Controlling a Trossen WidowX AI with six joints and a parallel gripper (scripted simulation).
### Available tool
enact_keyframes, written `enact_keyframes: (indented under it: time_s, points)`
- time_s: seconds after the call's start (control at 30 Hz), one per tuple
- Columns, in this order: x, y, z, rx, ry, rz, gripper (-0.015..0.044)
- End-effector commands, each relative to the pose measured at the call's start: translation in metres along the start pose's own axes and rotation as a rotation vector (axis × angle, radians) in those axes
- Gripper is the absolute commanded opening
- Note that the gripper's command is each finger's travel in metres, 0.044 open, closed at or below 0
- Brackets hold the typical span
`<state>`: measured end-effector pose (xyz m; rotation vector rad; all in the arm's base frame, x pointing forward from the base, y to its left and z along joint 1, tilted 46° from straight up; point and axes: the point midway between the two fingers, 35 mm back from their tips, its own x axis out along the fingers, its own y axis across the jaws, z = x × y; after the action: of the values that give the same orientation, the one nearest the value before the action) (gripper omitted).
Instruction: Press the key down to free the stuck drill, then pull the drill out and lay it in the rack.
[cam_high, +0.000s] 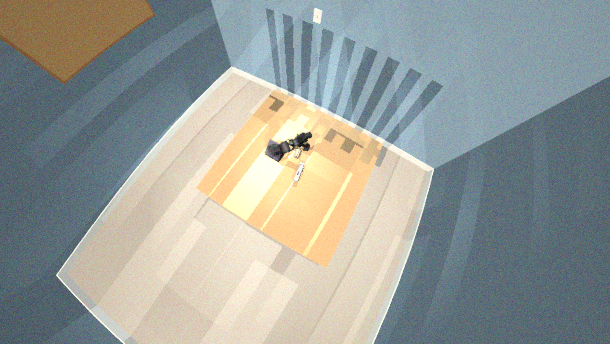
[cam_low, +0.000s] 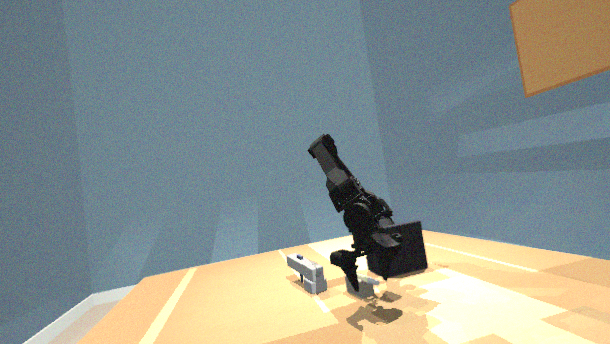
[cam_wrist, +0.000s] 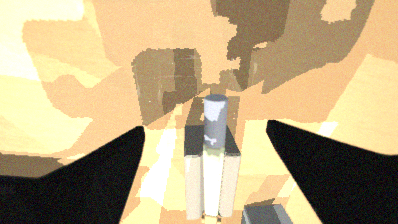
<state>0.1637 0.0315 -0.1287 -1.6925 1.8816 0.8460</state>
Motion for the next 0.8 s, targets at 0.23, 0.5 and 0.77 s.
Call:
enact_keyframes:
  time_s: [0.23, 0.5, 0.77]
  points:
    - [-0.046, -0.004, 0.002, 0.012, -0.013, -0.006, 0.044]
    - [-0.055, -0.011, 0.004, 0.048, -0.021, -0.016, 0.044]
    - [-0.082, -0.108, 0.002, 0.618, -0.214, -0.138, 0.044]
